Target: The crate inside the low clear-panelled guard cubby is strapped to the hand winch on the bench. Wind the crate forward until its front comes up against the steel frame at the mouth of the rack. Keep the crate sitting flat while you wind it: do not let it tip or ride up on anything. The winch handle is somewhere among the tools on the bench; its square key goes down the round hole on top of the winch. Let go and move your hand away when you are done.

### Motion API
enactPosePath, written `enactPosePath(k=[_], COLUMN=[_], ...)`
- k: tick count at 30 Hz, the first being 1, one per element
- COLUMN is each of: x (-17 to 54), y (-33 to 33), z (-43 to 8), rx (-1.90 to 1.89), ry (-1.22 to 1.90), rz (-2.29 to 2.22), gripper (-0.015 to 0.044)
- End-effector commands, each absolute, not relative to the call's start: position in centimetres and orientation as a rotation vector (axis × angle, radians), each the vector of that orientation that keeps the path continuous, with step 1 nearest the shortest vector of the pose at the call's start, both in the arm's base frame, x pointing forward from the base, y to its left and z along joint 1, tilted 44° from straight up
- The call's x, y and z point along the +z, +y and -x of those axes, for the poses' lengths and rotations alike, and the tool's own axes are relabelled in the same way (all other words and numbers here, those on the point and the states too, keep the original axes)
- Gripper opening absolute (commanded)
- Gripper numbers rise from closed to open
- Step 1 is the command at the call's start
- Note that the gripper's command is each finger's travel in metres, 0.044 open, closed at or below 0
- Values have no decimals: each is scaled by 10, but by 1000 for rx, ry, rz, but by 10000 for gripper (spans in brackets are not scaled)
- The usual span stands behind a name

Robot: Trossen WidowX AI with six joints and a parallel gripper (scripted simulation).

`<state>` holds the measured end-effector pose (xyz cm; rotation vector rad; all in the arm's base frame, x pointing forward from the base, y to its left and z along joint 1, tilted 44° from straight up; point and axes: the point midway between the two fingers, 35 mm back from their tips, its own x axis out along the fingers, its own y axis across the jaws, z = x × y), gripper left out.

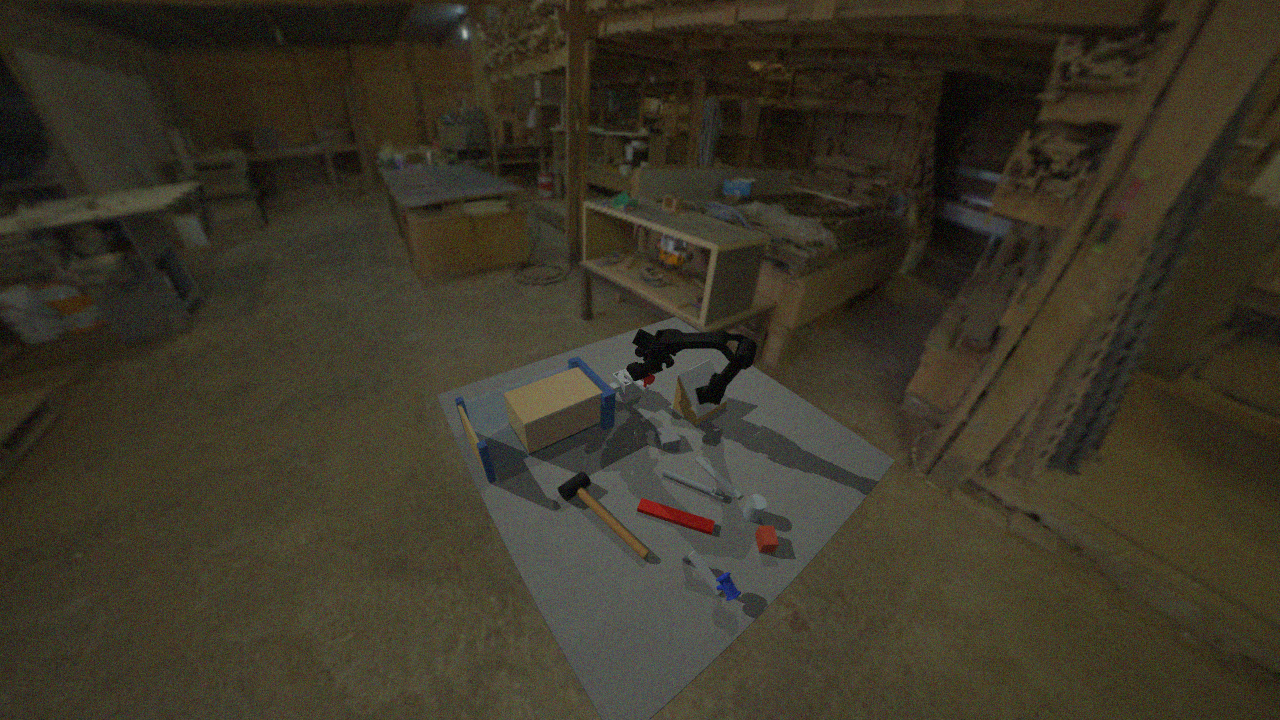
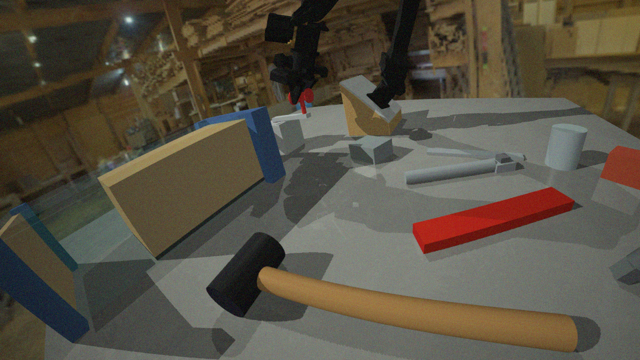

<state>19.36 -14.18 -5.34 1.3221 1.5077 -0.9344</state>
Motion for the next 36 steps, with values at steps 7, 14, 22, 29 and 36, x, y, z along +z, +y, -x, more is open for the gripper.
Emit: enactPosePath(k=[7, 14, 22, 29, 36], x=[-58, -61, -57, -57, -57], y=[-147, -151, -150, -150, -150], z=[-166, -158, -169, -169, -169], rx=[-979, -980, -929, -929, -929], ry=[1537, 1537, 1513, 1513, 1513], rz=[-1311, -1311, -1334, -1334, -1334], gripper=[0, 0, 26, 210, 394])
